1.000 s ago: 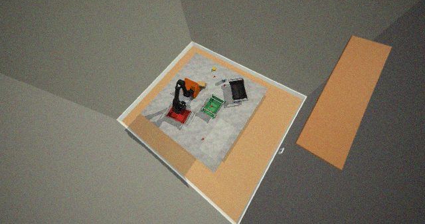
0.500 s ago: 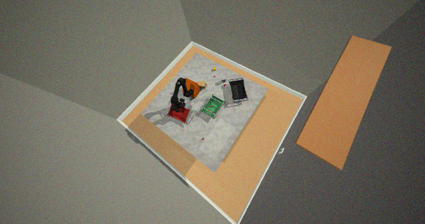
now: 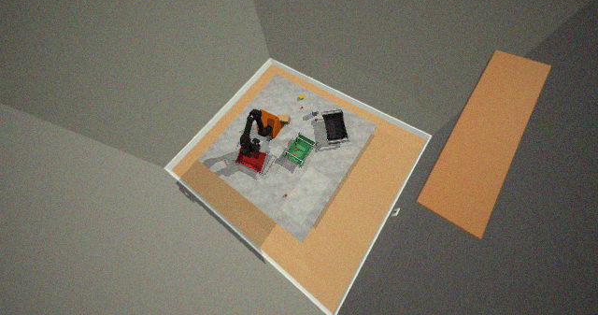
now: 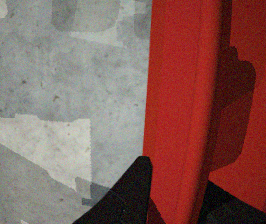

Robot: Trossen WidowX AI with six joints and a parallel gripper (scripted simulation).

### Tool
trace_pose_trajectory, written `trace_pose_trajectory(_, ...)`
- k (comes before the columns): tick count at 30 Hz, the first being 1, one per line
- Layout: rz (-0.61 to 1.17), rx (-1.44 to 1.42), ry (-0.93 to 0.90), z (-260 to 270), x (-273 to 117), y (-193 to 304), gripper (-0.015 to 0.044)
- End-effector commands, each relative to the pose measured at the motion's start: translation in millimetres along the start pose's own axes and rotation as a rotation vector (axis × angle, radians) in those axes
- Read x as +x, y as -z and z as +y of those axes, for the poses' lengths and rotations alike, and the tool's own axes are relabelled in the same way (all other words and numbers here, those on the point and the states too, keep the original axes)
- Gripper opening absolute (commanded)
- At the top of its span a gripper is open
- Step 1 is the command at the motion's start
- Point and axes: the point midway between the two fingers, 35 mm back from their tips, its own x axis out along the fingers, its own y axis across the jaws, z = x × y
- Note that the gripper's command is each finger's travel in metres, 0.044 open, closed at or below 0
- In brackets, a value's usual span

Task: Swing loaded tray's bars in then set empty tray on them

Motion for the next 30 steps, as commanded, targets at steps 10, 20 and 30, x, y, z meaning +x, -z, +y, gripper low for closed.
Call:
trace_pose_trajectory(10, 0.003, 0.006, 0.035, -27.3, -39.5, 1.2, 0.0)
trace_pose_trajectory(20, 0.002, 0.006, 0.037, -46.8, -73.9, 2.3, 0.0)
trace_pose_trajectory(30, 0.002, 0.007, 0.039, -61.8, -104.4, 4.1, 0.0)
